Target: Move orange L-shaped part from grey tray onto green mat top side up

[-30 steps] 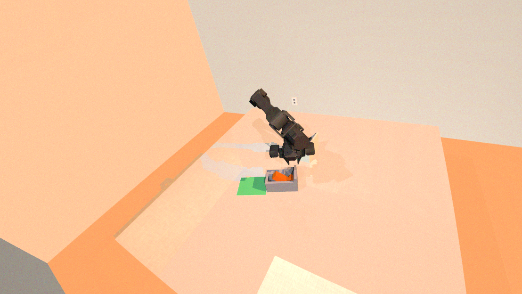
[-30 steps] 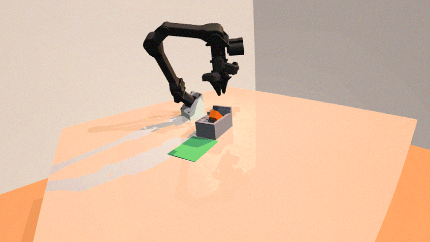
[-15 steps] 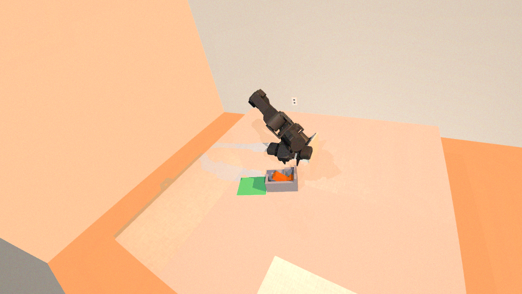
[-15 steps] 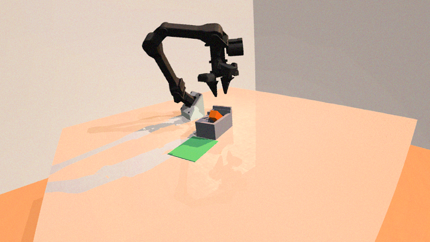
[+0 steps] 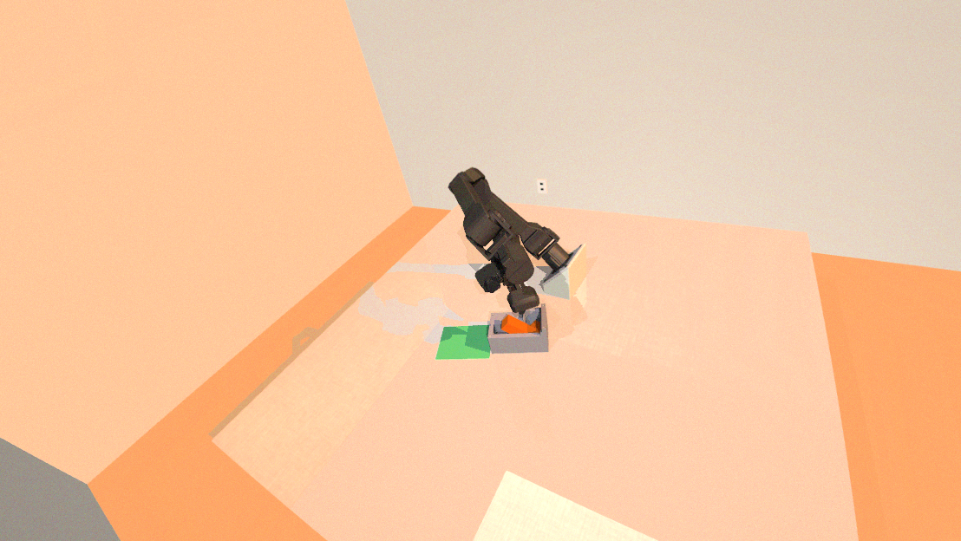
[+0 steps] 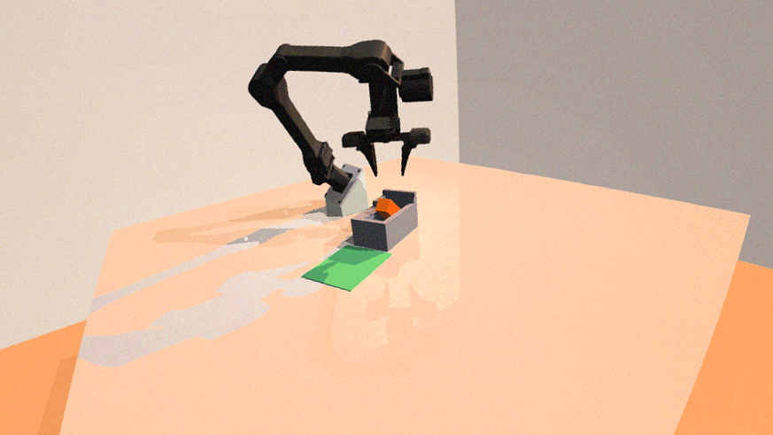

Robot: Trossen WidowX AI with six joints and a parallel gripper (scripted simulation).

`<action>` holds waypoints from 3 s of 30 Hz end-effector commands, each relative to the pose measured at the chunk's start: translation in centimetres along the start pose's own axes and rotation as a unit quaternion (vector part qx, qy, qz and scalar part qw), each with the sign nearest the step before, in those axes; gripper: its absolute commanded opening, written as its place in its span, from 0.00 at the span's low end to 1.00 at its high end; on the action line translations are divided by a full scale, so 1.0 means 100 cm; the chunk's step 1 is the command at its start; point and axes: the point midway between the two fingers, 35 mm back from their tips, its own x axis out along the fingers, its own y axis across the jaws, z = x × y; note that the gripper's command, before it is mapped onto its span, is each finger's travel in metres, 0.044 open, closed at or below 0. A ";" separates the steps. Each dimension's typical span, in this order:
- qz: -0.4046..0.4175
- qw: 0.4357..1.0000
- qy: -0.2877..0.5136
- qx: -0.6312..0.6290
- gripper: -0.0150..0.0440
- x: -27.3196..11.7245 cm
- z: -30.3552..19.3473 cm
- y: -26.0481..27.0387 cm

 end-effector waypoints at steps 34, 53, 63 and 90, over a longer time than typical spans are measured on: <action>0.005 0.985 -0.003 0.175 0.73 0.050 0.022 -0.004; 0.007 0.984 -0.002 0.178 0.68 0.071 0.023 -0.003; 0.007 0.984 -0.002 0.178 0.47 0.071 0.023 -0.003; 0.005 0.984 -0.003 0.176 0.25 0.052 0.022 -0.004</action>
